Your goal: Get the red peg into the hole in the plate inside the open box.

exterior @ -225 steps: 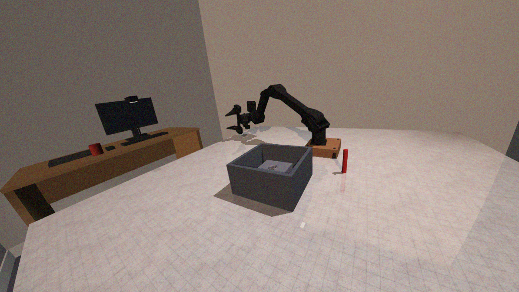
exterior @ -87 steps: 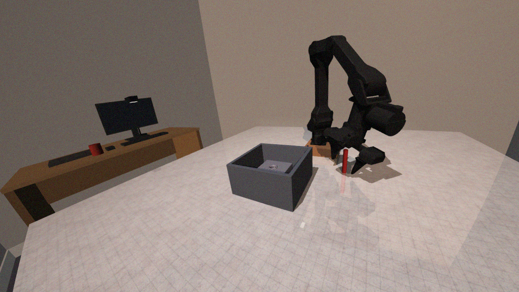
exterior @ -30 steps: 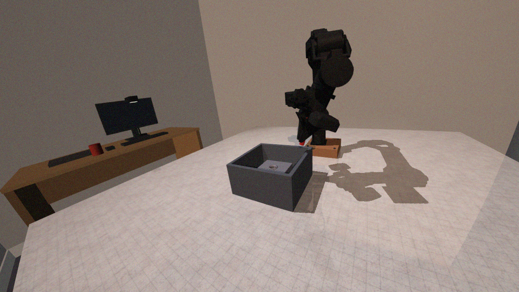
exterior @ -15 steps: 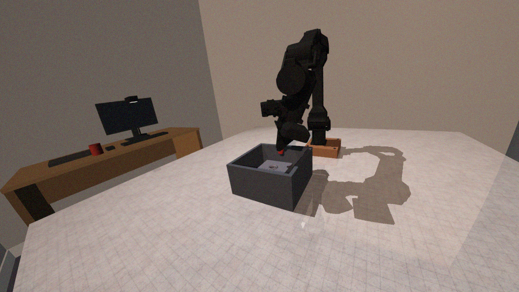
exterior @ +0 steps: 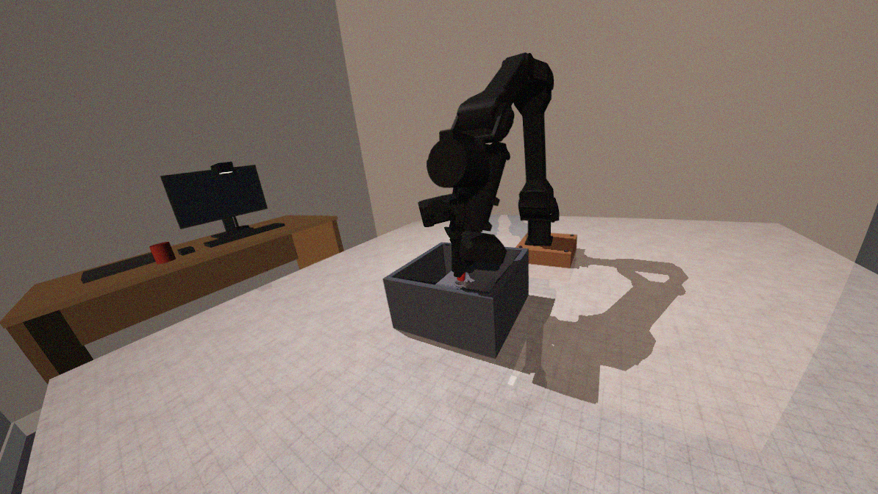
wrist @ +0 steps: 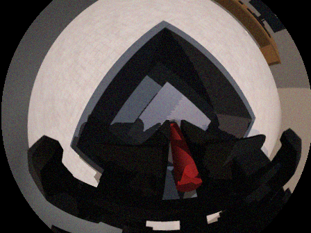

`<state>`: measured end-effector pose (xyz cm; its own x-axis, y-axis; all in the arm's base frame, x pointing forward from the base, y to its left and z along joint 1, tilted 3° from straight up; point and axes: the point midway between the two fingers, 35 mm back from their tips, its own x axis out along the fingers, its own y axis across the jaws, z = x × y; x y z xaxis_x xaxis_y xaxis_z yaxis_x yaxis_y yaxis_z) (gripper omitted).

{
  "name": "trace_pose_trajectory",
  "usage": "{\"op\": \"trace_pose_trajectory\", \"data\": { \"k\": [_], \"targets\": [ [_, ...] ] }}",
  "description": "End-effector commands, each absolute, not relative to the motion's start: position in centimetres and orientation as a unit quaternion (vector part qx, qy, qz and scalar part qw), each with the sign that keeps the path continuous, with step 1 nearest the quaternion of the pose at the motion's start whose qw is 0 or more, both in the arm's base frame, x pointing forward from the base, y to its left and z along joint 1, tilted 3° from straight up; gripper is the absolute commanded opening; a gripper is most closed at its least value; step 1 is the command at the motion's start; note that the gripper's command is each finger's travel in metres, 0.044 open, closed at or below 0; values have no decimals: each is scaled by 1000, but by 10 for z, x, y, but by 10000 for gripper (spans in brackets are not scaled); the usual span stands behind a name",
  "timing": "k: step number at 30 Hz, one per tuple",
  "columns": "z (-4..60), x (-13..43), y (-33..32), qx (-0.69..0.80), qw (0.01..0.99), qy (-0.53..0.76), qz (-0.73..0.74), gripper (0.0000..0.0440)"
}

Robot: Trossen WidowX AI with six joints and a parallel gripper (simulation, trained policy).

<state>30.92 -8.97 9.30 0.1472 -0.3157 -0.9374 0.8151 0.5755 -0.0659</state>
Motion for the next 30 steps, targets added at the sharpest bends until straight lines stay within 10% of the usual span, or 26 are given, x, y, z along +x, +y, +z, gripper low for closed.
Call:
{"op": "trace_pose_trajectory", "data": {
  "k": [1, 19, 30],
  "targets": [
    [78, 308, -90, 233, 715, 544, -373, 33],
    [81, 341, -98, 236, 721, 569, -318, 430],
    [116, 380, -88, 254, 743, 561, -262, 440]
  ]
}}
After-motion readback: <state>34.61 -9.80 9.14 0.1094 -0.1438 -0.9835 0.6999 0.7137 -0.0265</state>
